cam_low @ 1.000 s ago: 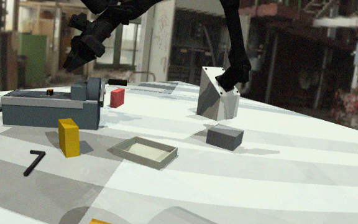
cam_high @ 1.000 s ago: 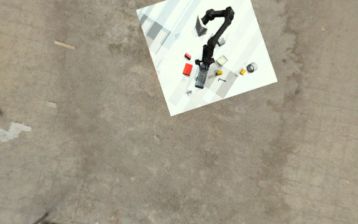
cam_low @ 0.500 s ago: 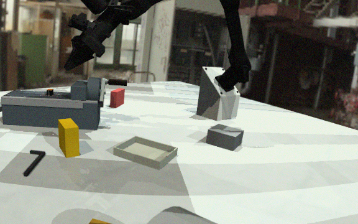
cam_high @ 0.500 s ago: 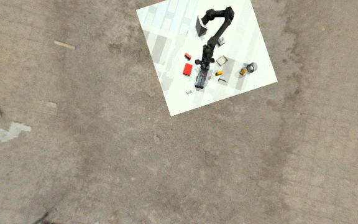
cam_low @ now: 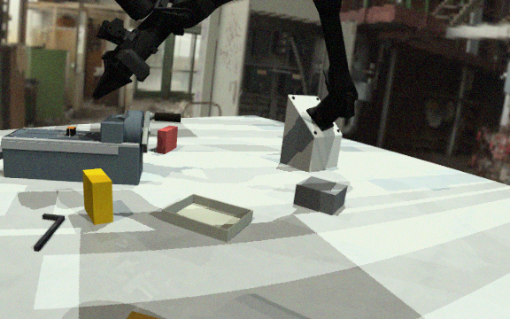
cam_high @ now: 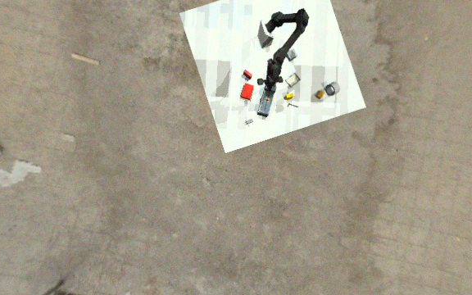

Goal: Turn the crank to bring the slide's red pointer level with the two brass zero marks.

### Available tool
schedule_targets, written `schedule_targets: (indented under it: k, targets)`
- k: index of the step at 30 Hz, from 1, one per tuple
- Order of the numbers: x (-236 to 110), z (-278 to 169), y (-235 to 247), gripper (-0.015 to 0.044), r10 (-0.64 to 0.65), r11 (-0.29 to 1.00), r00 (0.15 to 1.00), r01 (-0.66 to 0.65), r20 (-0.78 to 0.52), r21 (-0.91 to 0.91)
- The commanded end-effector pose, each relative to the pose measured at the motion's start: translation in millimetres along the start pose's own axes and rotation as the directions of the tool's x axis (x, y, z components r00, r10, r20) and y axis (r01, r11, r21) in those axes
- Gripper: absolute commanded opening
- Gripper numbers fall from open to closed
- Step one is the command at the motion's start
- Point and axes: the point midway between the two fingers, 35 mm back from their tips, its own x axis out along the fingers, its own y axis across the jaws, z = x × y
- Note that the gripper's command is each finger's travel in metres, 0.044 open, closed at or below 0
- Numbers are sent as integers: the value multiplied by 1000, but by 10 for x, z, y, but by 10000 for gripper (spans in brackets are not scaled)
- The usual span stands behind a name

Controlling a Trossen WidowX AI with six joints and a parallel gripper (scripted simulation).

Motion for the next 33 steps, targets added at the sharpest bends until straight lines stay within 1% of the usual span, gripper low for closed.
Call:
schedule_targets:
  k: [1, 7, 21, 24, 29, 33]
  targets:
    - [0, 0, 0, 0, 0, 1000, 1000, 0, 0, 0]
    - [0, 0, 0, 0, 0, 1000, 1000, 0, 0, 0]
    - [0, 0, 0, 368, 0, 1000, 1000, 0, 0, 0]
    - [-80, 76, -3, 440, -1, 1000, 1000, 1, 0, 0]
    - [-377, 314, -1, 440, -1, 1000, 1000, 1, 0, -1]
    - [-419, 343, 1, 440, -1, 1000, 1000, 1, 0, -1]
